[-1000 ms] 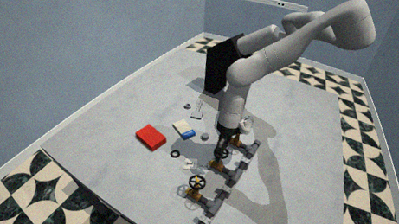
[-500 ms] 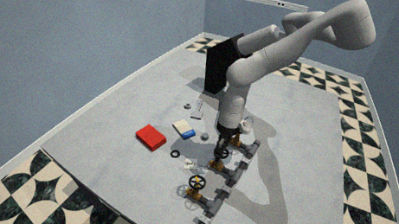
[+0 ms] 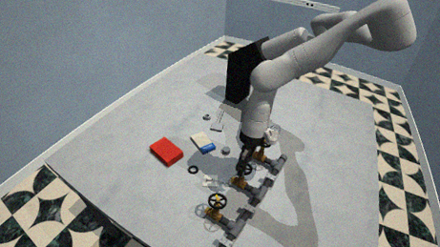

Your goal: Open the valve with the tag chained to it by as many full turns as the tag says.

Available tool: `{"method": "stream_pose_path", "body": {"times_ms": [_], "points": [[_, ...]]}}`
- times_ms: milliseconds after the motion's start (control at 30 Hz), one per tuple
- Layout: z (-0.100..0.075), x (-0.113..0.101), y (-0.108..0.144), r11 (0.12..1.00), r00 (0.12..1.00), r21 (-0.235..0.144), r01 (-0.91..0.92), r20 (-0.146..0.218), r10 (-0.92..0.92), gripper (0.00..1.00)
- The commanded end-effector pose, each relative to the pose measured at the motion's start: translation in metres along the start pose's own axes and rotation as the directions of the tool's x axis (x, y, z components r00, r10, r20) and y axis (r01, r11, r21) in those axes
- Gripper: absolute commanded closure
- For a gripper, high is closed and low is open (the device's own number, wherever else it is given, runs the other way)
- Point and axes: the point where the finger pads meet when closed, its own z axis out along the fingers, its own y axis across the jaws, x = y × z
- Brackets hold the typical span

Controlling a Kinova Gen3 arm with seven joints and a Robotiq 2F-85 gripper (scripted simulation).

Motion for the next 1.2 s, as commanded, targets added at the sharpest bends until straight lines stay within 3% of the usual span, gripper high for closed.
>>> {"method": "stream_pose_path", "body": {"times_ms": [0,667,1167], "points": [[-0.006,-0.001,0.001,1.000,1.000,-0.002,0.000,0.001,0.000,0.00],[-0.045,-0.001,0.000,1.000,1.000,-0.002,-0.001,0.001,0.001,0.00],[-0.049,-0.001,-0.001,1.000,1.000,-0.002,-0.001,0.001,0.001,0.00]]}}
